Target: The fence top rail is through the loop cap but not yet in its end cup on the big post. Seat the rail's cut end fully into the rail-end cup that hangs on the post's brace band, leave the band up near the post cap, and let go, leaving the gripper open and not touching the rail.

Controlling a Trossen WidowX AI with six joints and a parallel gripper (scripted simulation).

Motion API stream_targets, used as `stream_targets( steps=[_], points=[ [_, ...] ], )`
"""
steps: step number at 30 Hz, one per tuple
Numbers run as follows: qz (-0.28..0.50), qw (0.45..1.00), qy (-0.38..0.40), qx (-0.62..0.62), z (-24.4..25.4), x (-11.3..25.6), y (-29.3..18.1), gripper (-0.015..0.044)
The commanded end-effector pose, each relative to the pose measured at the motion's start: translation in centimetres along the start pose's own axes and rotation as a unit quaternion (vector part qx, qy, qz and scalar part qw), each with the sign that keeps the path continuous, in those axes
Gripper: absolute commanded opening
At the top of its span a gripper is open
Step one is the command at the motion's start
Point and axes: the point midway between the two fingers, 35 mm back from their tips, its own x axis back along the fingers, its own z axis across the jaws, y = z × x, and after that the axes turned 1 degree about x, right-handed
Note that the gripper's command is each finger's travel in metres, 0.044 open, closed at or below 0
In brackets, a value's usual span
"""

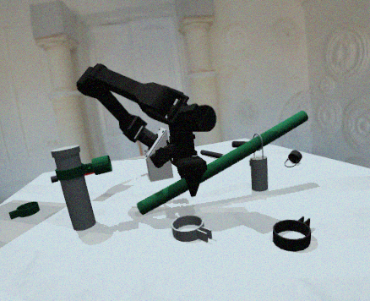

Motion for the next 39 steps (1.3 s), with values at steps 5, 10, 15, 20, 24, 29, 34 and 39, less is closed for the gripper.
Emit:
stream_targets(
  steps=[5, 10, 15, 20, 24, 29, 34, 39],
  points=[
    [-0.004, 1.0, -0.006, 0.006, -0.4, -1.1, 0.0, 0.044],
    [-0.004, 1.0, -0.006, 0.006, -0.3, -1.1, 0.0, 0.0335],
    [-0.004, 1.0, -0.006, 0.006, -0.3, -1.1, 0.0, 0.0204],
    [-0.004, 1.0, -0.006, 0.006, -0.3, -1.1, 0.0, 0.0131],
    [-0.004, 1.0, -0.006, 0.006, -0.3, -1.1, 0.0, 0.0105],
    [-0.004, 1.0, -0.006, 0.006, -0.3, -0.7, 0.0, 0.0],
    [-0.009, 1.0, -0.009, 0.005, -0.4, -0.2, 0.0, 0.0],
    [-0.038, 0.999, -0.018, 0.003, -0.7, 0.9, 0.3, 0.0]
  ],
)
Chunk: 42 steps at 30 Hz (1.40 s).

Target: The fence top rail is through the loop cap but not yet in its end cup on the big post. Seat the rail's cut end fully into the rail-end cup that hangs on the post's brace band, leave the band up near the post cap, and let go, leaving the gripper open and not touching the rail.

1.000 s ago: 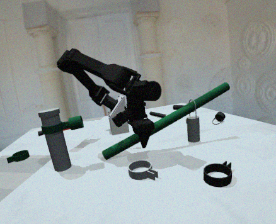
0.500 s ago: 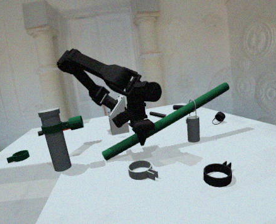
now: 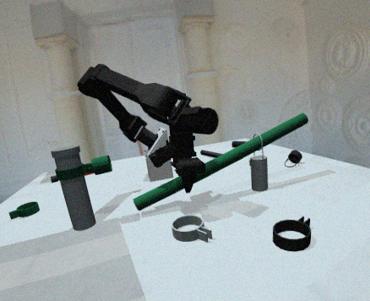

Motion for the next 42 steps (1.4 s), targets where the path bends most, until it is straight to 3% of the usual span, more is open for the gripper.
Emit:
stream_targets(
  steps=[1, 20, 42],
  points=[
    [-0.025, 1.0, -0.003, 0.001, -0.2, 1.3, 0.0, 0.0],
    [-0.157, 0.988, 0.008, -0.008, -0.3, 7.3, 2.1, 0.0],
    [-0.147, 0.989, 0.003, -0.009, -0.3, 7.2, 2.1, 0.0]
  ],
)
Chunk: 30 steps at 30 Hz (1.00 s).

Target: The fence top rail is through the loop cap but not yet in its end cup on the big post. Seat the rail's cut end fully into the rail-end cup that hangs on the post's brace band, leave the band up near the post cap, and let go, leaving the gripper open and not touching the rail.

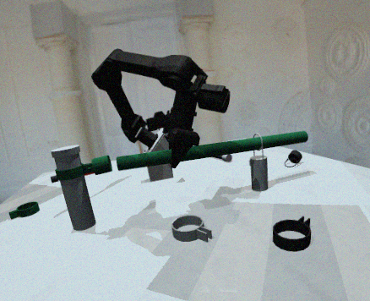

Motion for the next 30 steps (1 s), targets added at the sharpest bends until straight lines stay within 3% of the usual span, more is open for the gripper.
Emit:
stream_targets(
  steps=[1, 30],
  points=[
    [0.001, 1.0, 0.001, 0.0, 0.2, 0.3, 0.2, 0.0],
    [0.0, 1.0, -0.003, 0.003, 0.2, -0.4, 2.4, 0.0]
  ],
)
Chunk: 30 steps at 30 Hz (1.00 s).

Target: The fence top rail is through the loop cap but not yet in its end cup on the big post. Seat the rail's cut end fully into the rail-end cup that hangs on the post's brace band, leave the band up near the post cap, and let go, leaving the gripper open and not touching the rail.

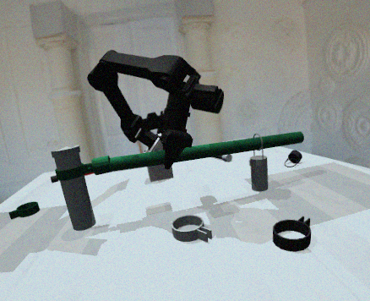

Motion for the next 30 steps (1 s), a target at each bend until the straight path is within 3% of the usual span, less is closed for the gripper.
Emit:
stream_targets(
  steps=[1, 30],
  points=[
    [-0.003, 1.0, 0.005, 0.0, 0.12, 0.05, 0.86, 0.0],
    [-0.001, 1.0, 0.001, 0.001, 0.04, -0.14, 0.36, 0.0]
  ],
)
